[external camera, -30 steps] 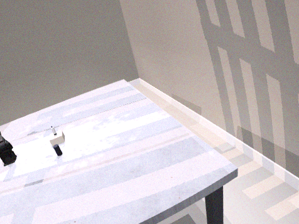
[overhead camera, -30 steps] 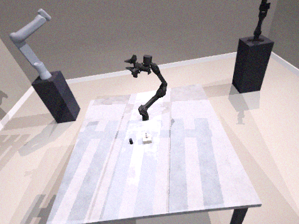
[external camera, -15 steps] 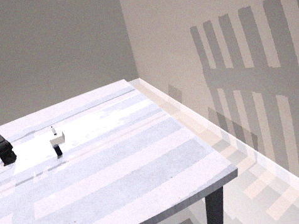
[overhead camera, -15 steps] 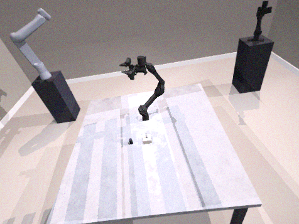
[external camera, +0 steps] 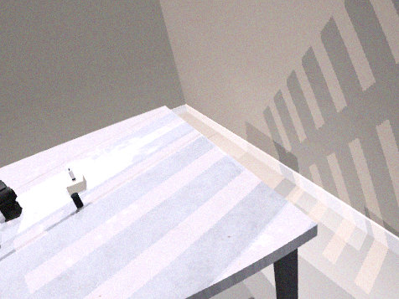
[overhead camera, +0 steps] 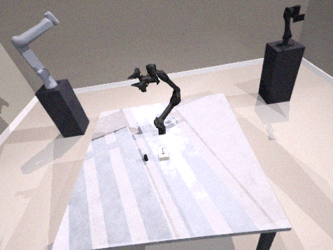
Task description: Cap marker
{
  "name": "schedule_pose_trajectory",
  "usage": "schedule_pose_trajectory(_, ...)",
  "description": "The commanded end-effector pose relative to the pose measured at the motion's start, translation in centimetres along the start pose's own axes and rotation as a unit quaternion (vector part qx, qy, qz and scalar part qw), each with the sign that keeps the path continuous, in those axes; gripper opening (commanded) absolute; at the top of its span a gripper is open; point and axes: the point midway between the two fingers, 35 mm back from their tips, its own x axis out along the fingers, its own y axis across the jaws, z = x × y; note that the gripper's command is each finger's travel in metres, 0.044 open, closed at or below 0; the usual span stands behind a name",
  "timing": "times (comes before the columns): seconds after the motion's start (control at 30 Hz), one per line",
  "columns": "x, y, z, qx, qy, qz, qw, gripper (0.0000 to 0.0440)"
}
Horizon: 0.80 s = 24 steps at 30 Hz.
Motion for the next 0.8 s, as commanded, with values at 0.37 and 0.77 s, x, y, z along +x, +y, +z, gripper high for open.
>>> schedule_pose_trajectory(0.37, 2.8, 1.4, 3.1, 0.005, -0.046, 0.051, 0.998, 0.0320)
schedule_pose_trajectory(0.77, 4.8, 2.6, 5.9, 0.009, -0.079, 0.092, 0.993, 0.0320)
